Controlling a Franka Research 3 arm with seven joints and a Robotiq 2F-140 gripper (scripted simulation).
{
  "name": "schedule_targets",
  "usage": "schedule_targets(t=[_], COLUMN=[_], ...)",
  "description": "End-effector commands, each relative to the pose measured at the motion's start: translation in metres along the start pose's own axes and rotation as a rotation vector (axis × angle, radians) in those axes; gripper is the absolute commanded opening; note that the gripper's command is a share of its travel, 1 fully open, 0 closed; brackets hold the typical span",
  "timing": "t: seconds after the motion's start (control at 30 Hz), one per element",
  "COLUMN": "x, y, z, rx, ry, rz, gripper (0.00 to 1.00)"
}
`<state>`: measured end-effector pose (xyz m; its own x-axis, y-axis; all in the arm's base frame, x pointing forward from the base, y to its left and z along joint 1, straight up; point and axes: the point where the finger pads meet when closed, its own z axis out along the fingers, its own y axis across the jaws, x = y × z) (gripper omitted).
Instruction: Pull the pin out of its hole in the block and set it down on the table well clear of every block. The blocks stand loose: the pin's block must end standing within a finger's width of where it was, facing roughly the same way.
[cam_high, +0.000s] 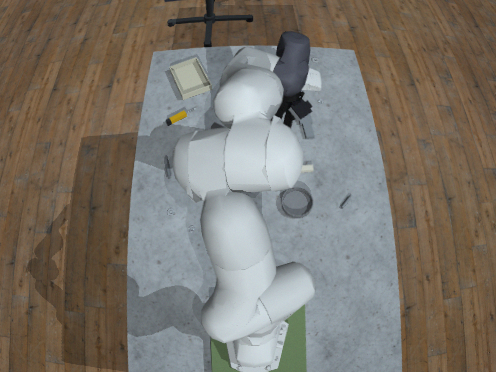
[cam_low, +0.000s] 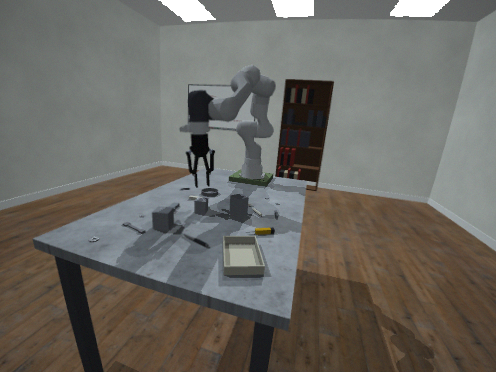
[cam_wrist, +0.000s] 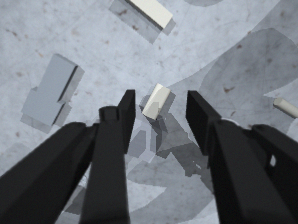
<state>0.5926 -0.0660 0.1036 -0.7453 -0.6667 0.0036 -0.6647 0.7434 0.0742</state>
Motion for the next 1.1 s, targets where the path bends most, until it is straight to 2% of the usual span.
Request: schedule_targets(t=[0.0, 0.2, 1.07], x=[-0.008, -0.014, -0.021], y=[0.001, 0.005, 0.008], z=[-0.005, -0.011, -0.016], rx=[0.042, 0.064, 0.074], ry=[0.002, -0.011, -0.024], rz=[0.276, 0.414, 0.478], gripper=[0.39, 0.39, 0.39])
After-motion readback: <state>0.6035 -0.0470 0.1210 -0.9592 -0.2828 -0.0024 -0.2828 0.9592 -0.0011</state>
